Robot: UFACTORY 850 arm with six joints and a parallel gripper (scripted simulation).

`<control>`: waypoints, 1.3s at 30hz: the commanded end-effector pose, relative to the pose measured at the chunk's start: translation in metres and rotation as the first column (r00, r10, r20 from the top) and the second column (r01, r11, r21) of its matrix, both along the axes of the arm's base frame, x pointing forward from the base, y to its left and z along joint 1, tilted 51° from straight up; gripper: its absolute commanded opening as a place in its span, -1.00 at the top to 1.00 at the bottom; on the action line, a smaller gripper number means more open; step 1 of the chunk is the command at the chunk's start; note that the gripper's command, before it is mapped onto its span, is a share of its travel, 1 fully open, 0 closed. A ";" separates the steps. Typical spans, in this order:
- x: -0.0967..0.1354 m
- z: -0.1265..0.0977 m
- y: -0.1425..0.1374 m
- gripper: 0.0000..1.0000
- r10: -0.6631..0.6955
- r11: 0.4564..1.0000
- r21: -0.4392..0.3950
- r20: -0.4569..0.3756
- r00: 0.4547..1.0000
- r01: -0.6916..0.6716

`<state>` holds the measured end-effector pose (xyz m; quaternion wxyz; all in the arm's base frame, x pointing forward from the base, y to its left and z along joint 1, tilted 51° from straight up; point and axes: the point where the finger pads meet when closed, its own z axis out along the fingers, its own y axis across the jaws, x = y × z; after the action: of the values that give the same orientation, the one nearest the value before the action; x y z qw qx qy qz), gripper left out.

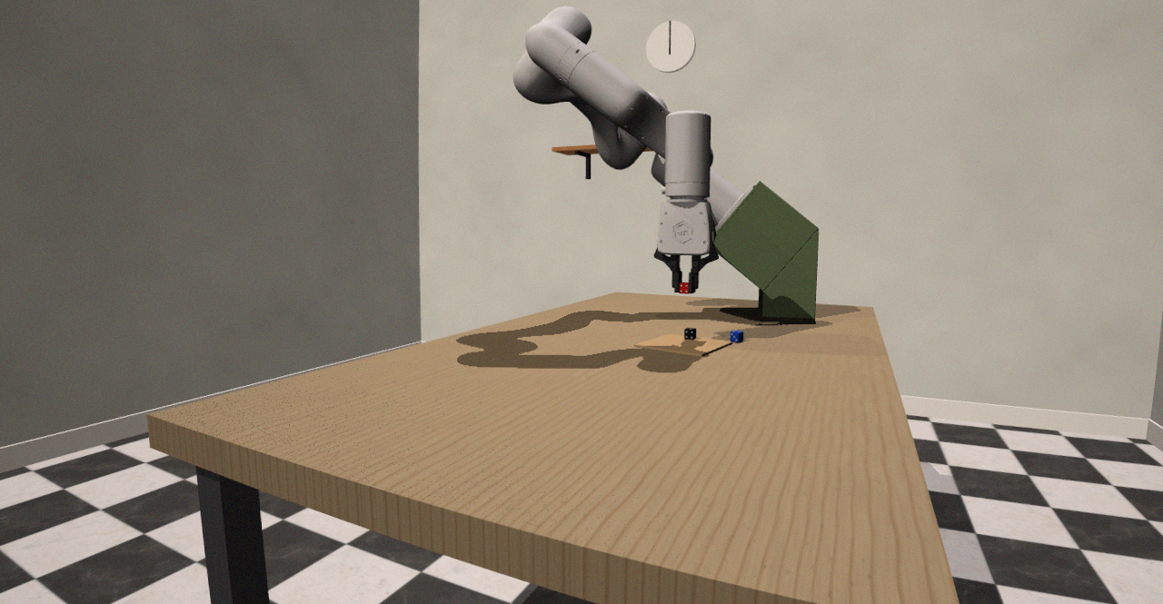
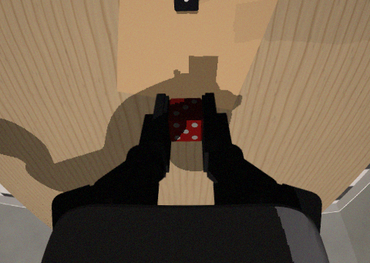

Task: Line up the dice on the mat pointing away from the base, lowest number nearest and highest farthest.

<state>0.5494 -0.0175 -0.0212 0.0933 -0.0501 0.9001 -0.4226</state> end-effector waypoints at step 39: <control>0.020 -0.058 -0.069 0.69 0.001 1.000 0.000 0.001 1.000 -0.001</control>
<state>0.5690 -0.0867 -0.0795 0.0934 -0.0500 0.9001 -0.4226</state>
